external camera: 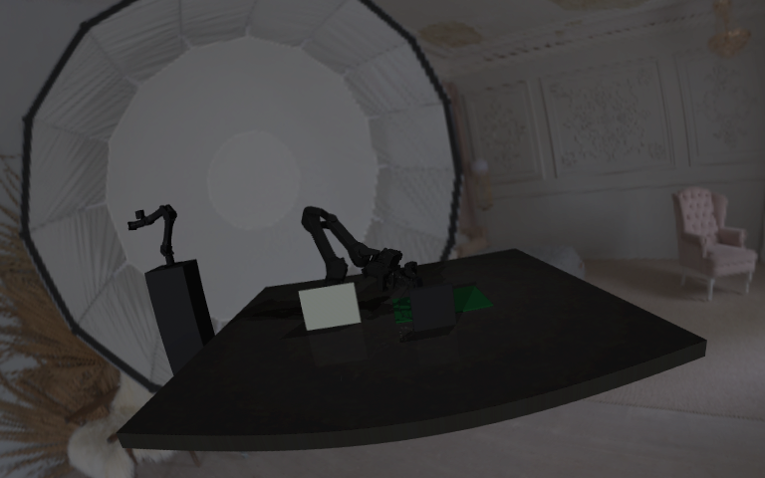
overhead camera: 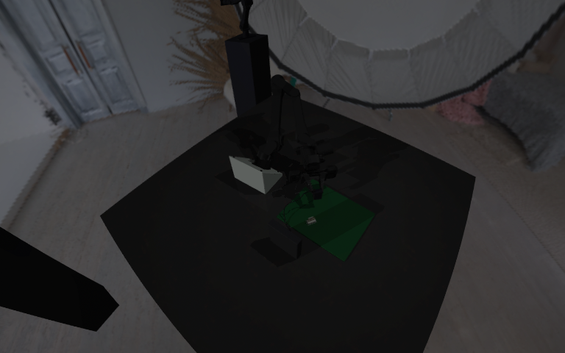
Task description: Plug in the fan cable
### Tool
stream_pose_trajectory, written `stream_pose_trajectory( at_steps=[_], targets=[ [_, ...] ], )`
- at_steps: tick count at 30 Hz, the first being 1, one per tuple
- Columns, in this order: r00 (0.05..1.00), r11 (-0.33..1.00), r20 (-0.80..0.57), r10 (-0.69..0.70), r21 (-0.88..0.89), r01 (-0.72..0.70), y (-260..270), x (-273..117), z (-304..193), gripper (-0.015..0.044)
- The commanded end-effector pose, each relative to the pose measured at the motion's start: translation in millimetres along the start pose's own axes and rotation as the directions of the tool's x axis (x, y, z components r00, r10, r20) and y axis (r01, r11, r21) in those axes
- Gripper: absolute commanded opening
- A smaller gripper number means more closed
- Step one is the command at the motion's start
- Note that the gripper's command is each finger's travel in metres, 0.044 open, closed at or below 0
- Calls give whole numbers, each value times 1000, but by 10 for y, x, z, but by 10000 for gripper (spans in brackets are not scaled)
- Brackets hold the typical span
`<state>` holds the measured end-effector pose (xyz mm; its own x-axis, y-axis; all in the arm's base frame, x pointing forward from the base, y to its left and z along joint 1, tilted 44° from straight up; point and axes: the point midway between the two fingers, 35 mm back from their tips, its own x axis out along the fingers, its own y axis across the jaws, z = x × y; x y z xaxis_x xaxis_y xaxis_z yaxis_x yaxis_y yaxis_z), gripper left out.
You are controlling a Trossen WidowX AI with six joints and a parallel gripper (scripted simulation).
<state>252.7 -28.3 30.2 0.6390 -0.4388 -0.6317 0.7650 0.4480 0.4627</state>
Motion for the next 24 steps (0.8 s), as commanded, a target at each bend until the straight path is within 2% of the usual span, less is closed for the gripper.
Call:
stream_pose_trajectory(
  at_steps=[1, 24],
  targets=[
    [1000, 1000, 4, 0, 6, 0, 9, 10, -28, 0],
    [1000, 1000, 4, -1, 7, 1, 13, 53, -233, 0]
  ],
)
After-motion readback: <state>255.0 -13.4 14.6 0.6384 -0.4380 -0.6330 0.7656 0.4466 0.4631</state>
